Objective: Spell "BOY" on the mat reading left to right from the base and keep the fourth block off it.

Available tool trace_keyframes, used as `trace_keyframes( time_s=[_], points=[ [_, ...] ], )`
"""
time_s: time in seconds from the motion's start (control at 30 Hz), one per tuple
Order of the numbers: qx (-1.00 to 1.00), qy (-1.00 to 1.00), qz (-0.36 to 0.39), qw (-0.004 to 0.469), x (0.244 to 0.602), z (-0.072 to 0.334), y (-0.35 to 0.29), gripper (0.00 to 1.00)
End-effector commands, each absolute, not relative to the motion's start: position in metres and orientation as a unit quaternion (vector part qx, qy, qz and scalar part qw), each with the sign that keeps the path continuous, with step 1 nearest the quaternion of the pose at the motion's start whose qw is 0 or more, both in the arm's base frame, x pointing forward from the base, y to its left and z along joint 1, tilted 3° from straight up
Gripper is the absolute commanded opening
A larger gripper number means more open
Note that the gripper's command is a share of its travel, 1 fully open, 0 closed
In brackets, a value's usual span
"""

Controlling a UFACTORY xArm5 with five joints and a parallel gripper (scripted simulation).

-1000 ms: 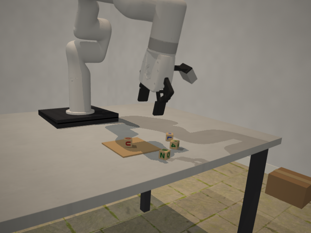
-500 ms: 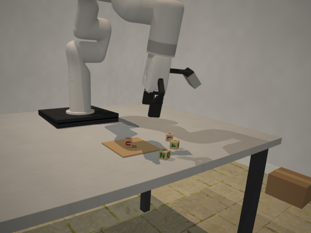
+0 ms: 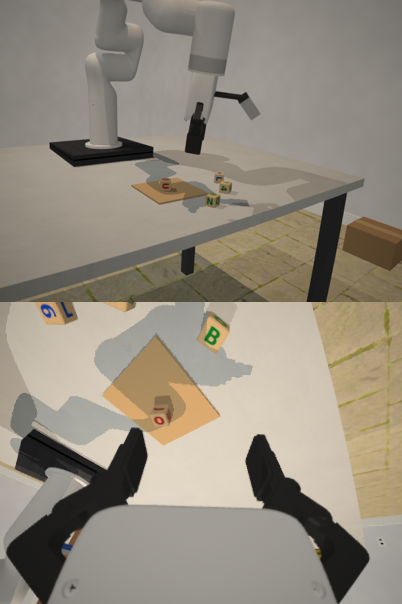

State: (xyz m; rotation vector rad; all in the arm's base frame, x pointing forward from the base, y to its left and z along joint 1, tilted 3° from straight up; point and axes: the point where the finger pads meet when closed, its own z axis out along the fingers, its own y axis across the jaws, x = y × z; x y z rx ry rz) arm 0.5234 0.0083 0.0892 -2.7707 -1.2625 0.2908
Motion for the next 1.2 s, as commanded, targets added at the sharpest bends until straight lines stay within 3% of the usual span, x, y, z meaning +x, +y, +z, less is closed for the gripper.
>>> trace_keyframes(
  time_s=[0.0,1.17],
  points=[
    [-0.932,-0.35,0.085,0.03,0.525,0.088,0.008,1.0],
    [-0.999,-0.003,0.042,-0.001,0.527,0.076,0.008,1.0]
  ],
)
